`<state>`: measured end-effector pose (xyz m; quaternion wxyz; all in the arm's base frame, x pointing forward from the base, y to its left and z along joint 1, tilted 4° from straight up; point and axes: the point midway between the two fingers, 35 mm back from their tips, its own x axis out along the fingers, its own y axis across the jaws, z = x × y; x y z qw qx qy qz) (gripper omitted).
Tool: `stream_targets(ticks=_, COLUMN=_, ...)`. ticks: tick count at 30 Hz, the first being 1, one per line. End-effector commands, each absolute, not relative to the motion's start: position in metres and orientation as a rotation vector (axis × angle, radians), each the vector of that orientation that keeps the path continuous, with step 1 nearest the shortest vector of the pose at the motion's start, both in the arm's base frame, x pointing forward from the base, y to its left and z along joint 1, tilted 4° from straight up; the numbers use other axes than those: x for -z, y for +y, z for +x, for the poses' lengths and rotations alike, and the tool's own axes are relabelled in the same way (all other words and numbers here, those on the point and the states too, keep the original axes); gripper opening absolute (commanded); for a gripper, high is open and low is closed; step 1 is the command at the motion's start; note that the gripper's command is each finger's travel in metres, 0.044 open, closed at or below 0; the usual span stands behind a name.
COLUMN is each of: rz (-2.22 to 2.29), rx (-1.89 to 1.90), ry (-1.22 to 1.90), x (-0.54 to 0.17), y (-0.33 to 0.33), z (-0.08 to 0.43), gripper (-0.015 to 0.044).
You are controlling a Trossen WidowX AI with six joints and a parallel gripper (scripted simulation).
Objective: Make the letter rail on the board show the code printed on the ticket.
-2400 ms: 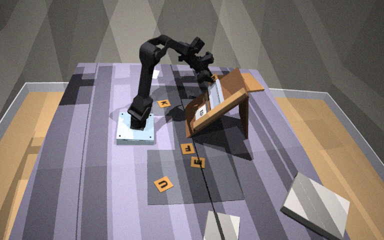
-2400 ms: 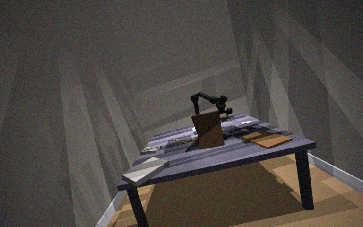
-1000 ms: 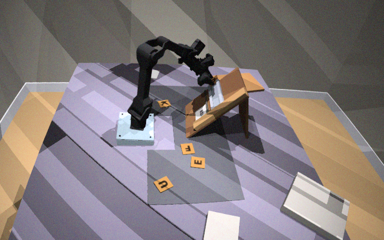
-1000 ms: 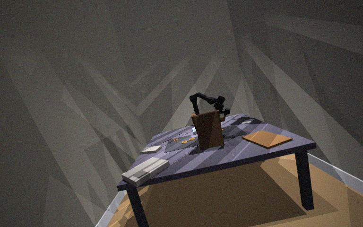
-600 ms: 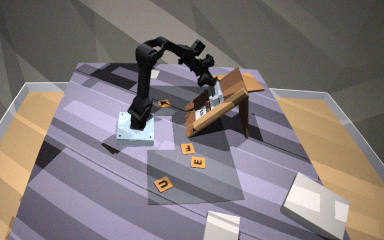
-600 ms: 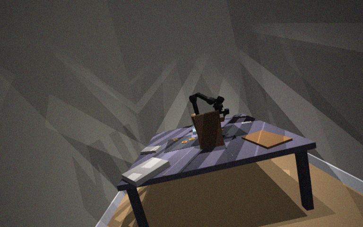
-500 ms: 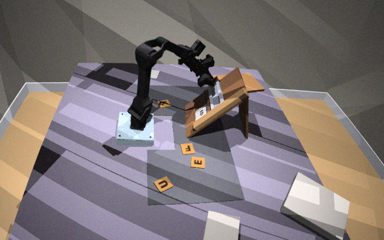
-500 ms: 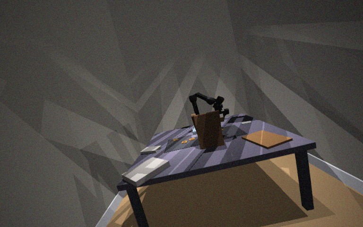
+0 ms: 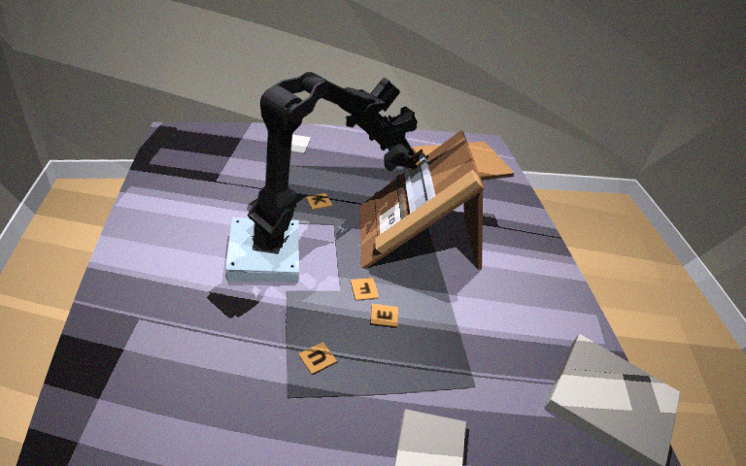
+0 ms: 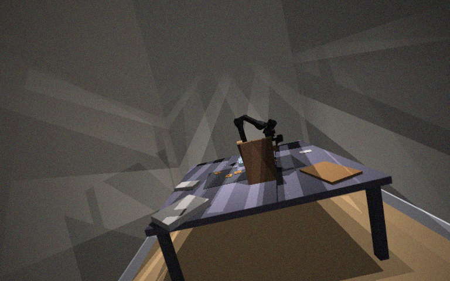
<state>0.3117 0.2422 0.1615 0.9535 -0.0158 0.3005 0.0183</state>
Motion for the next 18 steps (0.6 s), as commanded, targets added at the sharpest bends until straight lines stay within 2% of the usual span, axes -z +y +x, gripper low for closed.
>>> stream_targets(ticks=1, rz=-0.039, rx=-0.042, ry=0.615, x=-0.1595, y=0.2398, z=0.3105, gripper=0.0000)
stream_targets(ticks=18, rz=-0.040, rx=-0.041, ry=0.615, x=-0.1594, y=0.2313, z=0.3110, gripper=0.0000)
